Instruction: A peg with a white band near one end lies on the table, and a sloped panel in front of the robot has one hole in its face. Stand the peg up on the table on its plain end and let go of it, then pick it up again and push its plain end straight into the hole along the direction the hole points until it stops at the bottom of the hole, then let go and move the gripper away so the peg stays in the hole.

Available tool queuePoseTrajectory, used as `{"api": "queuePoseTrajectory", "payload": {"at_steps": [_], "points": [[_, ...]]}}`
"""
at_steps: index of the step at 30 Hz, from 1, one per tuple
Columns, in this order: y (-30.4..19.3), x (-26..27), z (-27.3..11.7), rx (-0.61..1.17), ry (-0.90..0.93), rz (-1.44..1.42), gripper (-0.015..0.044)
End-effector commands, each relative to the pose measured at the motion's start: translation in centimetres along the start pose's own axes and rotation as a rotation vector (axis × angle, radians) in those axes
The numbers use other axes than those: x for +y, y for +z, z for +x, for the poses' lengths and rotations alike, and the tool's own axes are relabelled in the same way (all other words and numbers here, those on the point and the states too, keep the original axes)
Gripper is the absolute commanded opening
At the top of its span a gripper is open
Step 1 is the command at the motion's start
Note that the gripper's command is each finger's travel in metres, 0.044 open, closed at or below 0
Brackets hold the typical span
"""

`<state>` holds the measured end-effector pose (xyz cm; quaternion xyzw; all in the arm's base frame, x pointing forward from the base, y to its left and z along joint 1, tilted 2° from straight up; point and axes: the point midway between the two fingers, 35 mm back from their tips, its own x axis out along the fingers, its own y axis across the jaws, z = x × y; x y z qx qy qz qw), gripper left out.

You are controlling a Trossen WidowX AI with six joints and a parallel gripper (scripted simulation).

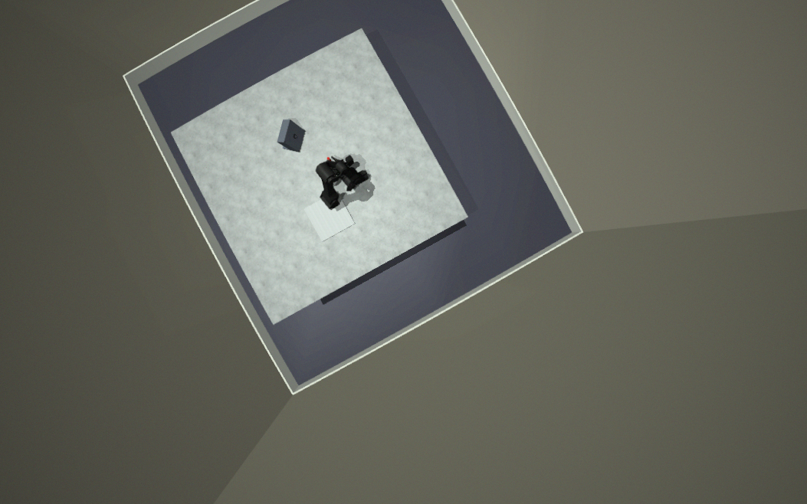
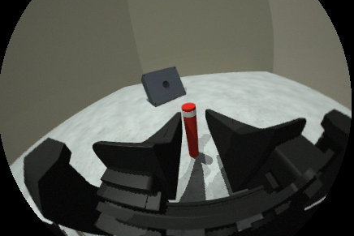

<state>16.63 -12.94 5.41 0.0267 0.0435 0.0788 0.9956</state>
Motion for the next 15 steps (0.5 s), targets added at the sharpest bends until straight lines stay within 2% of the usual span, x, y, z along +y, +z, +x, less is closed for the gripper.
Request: {"api": "queuePoseTrajectory", "payload": {"at_steps": [1, 9, 15], "points": [[-0.01, 0.00, 0.00, 0.001, 0.000, 0.001, 0.0130], [-0.01, 0.00, 0.00, 0.001, 0.000, 0.001, 0.0130], [-0.01, 0.00, 0.00, 0.001, 0.000, 0.001, 0.0288]]}}
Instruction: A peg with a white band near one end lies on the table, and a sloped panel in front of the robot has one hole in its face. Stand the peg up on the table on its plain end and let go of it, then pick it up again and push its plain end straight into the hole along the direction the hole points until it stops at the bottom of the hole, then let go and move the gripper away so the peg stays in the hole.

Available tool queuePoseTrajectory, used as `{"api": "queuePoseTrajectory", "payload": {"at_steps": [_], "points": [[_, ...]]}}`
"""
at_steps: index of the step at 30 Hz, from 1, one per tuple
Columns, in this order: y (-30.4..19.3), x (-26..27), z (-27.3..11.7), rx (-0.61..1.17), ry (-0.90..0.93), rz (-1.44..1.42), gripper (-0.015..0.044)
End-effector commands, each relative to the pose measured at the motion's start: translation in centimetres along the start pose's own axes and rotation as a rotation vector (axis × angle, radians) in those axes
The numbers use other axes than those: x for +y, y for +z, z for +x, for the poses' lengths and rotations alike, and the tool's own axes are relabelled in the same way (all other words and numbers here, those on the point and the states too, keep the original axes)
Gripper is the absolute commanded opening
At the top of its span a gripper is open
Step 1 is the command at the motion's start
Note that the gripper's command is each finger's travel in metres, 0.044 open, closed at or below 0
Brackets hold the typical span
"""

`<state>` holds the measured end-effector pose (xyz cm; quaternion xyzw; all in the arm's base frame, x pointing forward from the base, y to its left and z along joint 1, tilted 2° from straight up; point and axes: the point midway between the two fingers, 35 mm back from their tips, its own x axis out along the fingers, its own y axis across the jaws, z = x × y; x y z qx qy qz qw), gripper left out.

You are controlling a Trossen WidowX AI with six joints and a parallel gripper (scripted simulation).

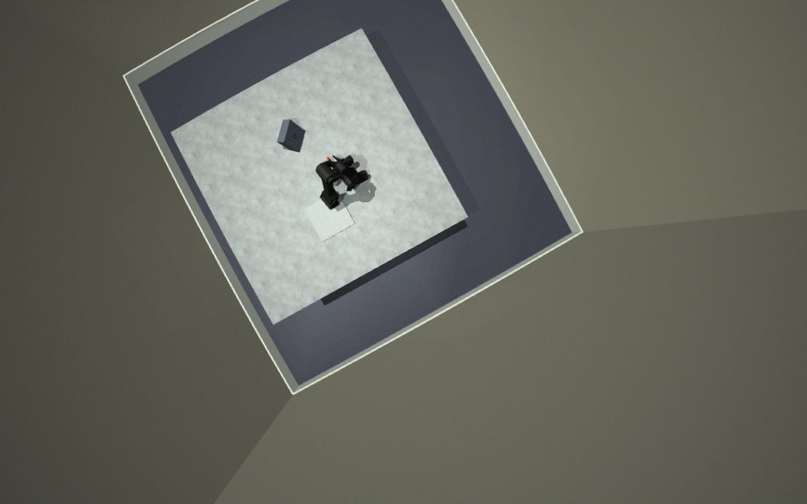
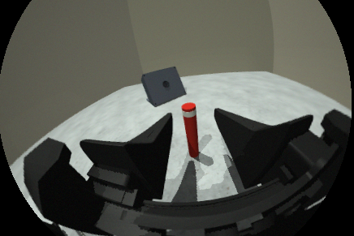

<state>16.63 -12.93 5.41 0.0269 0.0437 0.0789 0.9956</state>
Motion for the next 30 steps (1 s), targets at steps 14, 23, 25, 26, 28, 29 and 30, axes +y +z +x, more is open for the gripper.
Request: {"api": "queuePoseTrajectory", "payload": {"at_steps": [14, 23, 25, 26, 28, 29, 30], "points": [[0.7, -0.3, 0.0, 0.005, 0.003, 0.003, 0.0440], [8.4, -1.2, -0.4, 0.030, 0.011, 0.018, 0.0440], [11.2, -0.8, -0.6, 0.019, 0.006, 0.010, 0.0440], [12.6, -0.5, -0.7, 0.014, 0.004, 0.007, 0.0440], [15.2, 0.5, -0.8, 0.003, 0.001, 0.000, 0.0440], [15.9, 0.8, -0.9, 0.000, 0.000, -0.002, 0.0440], [16.1, 0.9, -0.9, -0.001, 0.000, -0.002, 0.0440]]}}
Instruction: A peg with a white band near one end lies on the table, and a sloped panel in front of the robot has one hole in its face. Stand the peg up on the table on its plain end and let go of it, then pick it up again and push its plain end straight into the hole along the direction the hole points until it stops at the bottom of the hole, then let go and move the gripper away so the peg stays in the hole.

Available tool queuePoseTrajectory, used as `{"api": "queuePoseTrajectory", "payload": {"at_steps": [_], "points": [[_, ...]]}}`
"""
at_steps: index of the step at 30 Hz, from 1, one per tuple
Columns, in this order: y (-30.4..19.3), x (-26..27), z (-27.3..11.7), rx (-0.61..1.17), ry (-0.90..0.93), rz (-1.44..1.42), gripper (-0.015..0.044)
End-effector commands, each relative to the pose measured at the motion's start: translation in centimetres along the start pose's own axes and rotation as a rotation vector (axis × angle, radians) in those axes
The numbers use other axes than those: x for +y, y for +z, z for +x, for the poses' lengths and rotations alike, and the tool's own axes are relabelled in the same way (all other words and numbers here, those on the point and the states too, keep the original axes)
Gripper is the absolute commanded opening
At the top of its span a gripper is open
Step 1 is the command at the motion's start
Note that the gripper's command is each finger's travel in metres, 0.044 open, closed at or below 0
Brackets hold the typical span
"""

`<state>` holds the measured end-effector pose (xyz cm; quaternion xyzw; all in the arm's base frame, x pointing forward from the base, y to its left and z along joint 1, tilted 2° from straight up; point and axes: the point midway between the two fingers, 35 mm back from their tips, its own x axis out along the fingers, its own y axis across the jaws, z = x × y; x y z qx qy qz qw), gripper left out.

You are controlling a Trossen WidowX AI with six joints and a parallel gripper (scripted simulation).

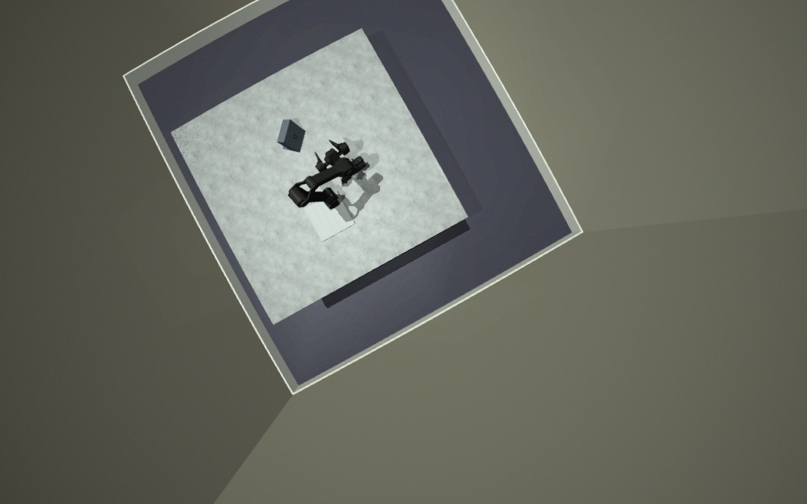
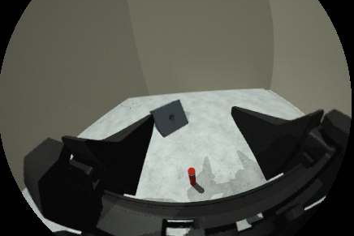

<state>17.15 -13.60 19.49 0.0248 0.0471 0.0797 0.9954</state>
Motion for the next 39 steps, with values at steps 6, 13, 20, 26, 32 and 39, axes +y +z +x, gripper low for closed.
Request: {"api": "queuePoseTrajectory", "payload": {"at_steps": [6, 13, 20, 26, 32, 39], "points": [[1.6, 1.0, 0.2, 0.033, 0.024, 0.020, 0.0440], [-0.2, 1.9, 1.4, 0.231, 0.130, 0.095, 0.0440], [-1.9, 2.7, 2.2, 0.446, 0.207, 0.150, 0.0440], [-3.3, 3.1, 2.5, 0.639, 0.246, 0.175, 0.0440], [-4.4, 3.3, 2.7, 0.835, 0.257, 0.179, 0.0440], [-5.4, 3.0, 2.7, 1.068, 0.227, 0.149, 0.0440]]}}
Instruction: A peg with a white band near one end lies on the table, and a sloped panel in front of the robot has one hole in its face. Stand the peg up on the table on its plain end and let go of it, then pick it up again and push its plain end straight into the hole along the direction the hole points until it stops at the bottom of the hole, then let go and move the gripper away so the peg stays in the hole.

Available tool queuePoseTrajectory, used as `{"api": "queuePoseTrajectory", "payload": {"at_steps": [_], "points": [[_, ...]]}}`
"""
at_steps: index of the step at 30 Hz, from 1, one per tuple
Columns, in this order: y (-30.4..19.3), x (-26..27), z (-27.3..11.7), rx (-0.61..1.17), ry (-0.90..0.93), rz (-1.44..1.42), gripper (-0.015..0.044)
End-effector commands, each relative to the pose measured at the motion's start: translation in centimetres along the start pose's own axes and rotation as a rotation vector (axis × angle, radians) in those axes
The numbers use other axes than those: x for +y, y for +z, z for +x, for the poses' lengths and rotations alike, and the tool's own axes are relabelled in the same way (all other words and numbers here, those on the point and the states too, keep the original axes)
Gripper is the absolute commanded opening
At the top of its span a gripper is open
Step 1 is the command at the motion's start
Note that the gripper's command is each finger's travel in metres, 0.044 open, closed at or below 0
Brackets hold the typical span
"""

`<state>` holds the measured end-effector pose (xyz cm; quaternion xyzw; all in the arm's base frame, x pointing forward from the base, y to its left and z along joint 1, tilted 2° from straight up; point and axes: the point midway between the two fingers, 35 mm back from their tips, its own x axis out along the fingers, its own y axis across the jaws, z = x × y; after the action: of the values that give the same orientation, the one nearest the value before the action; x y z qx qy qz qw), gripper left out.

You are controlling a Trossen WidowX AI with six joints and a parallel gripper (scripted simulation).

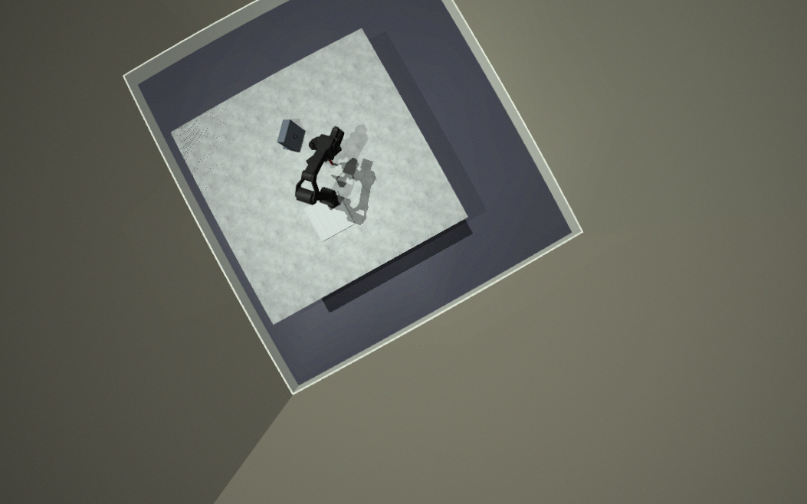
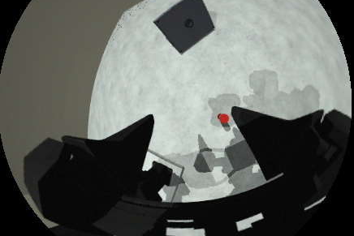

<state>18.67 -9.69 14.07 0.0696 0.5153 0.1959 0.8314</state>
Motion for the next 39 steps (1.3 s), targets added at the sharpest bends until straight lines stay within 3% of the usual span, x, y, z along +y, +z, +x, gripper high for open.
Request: {"api": "queuePoseTrajectory", "payload": {"at_steps": [1, 16, 39], "points": [[0.0, -0.4, 0.0, 0.107, -0.042, 0.007, 0.0440], [1.0, -2.3, -0.4, 0.486, -0.327, 0.007, 0.0440], [0.0, -3.2, 1.5, 0.499, -0.342, -0.001, 0.0440]]}}
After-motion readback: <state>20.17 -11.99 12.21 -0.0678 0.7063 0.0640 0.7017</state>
